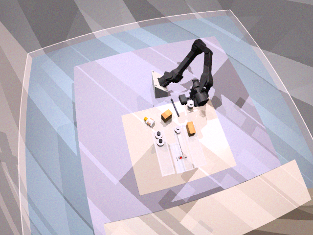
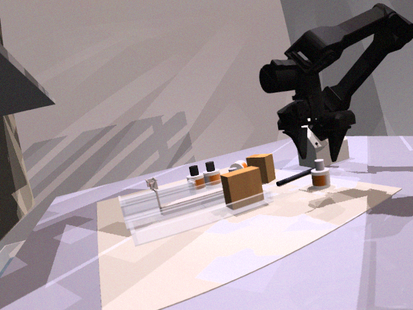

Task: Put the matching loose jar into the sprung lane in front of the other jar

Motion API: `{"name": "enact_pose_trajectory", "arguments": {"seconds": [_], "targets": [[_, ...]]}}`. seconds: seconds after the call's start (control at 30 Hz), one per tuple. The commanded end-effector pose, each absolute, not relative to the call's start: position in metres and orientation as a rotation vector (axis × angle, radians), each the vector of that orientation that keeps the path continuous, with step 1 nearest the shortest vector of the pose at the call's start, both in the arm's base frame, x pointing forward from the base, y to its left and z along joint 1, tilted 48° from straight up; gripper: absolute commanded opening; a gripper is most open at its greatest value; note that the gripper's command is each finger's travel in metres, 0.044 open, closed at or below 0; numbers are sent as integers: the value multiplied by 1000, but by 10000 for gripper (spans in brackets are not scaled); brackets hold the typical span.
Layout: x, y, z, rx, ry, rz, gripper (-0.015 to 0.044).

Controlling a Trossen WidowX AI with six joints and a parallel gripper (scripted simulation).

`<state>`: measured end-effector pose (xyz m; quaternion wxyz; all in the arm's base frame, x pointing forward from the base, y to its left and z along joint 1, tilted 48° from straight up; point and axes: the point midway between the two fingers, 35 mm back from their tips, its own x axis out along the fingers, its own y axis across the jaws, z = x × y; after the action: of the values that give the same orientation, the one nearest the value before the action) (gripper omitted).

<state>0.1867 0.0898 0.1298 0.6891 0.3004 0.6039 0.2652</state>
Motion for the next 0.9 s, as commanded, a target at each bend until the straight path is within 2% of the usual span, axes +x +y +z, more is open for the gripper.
{"name": "enact_pose_trajectory", "arguments": {"seconds": [0.0,0.7,0.87], "targets": [[186,95,125,679,1356,596,440],[189,117,106,680,1354,597,440],[189,117,106,680,1354,597,309]]}}
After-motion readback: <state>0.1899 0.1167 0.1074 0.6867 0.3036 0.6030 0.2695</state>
